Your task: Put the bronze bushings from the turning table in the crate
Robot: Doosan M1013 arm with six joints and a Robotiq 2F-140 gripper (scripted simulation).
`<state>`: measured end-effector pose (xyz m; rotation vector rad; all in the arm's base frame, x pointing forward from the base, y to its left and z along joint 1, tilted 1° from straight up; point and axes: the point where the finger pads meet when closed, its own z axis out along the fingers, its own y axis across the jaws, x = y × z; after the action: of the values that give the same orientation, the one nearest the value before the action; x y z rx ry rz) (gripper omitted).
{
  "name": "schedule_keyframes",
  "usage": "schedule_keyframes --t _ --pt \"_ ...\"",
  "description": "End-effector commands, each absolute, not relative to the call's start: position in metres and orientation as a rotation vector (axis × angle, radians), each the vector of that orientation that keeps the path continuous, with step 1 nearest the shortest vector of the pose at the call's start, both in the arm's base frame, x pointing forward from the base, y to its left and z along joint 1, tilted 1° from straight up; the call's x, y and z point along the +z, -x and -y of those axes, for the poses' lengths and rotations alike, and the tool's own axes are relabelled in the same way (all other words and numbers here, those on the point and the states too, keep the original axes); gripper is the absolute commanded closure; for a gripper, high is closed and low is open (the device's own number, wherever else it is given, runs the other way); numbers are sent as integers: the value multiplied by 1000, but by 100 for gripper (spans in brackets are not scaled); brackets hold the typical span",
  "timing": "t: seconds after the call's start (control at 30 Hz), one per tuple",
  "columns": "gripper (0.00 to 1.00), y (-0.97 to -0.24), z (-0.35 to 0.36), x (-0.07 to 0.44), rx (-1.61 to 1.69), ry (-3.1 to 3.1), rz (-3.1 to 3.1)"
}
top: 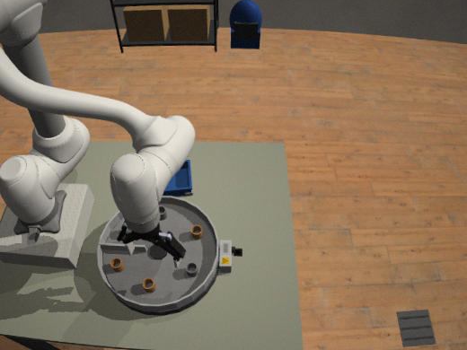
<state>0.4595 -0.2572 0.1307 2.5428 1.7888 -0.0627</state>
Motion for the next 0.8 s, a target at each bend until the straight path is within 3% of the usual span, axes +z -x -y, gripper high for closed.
schedule_keyframes --t 0.0,0.57,0.77 --pt "0 -460 257 131 -62 -2543 -1789" --pt "0 -459 256 131 -62 -2542 -1790" --pt "0 -416 201 141 -40 -2474 -1889"
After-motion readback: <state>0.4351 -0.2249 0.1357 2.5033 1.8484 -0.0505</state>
